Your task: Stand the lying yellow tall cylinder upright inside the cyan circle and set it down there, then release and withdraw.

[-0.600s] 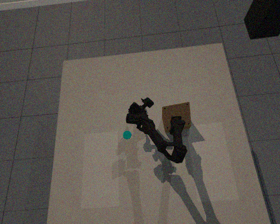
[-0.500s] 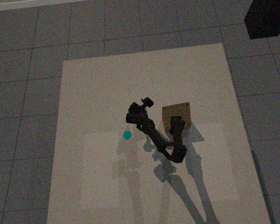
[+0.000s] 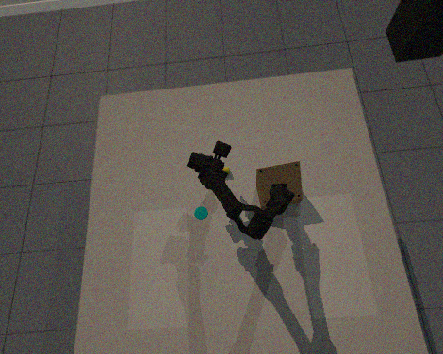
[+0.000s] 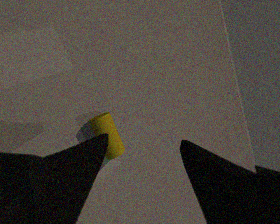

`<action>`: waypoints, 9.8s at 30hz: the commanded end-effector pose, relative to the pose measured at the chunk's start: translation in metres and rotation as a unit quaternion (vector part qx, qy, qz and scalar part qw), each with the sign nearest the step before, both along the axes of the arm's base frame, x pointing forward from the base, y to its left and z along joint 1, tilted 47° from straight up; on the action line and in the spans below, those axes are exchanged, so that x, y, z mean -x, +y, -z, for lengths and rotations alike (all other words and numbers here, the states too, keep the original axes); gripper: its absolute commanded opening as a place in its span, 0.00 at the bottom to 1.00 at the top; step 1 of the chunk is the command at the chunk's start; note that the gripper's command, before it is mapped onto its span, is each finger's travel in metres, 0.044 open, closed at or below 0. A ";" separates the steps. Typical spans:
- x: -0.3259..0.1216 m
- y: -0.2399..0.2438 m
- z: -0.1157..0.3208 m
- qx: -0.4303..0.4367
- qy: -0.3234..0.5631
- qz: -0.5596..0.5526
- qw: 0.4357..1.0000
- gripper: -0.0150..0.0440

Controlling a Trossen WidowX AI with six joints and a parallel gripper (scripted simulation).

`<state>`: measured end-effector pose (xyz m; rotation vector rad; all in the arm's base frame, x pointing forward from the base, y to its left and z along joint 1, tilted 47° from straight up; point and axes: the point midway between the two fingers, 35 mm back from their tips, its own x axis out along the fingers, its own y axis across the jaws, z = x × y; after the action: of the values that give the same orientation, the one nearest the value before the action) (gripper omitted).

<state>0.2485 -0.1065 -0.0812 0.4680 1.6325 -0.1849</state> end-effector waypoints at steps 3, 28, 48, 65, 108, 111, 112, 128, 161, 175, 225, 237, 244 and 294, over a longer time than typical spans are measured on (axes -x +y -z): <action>-0.002 -0.005 0.007 -0.108 0.006 -0.077 0.991 0.78; -0.010 0.025 0.054 -0.307 -0.073 -0.172 0.933 0.78; -0.001 0.062 0.085 -0.309 -0.074 -0.172 0.932 0.43; -0.009 0.029 0.058 -0.307 -0.074 -0.172 0.933 0.43; -0.040 0.004 -0.023 -0.300 -0.054 -0.140 0.942 0.43; -0.045 0.008 -0.029 -0.299 -0.051 -0.135 0.943 0.43; -0.046 0.010 -0.031 -0.299 -0.050 -0.133 0.944 0.43; -0.067 0.036 -0.062 -0.297 -0.034 -0.101 0.949 0.43; -0.094 0.098 -0.130 -0.305 0.004 -0.029 0.952 0.43; -0.094 0.104 -0.128 -0.286 0.002 -0.028 0.958 0.43; -0.094 0.112 -0.088 -0.150 -0.060 -0.032 0.986 0.43; -0.095 0.113 -0.081 -0.120 -0.082 -0.027 0.989 0.43; -0.096 0.113 -0.078 -0.104 -0.095 -0.023 0.990 0.43; -0.102 0.117 -0.068 -0.004 -0.209 0.025 0.978 0.43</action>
<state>0.3505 0.0105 -0.0149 0.5180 1.2332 -0.0956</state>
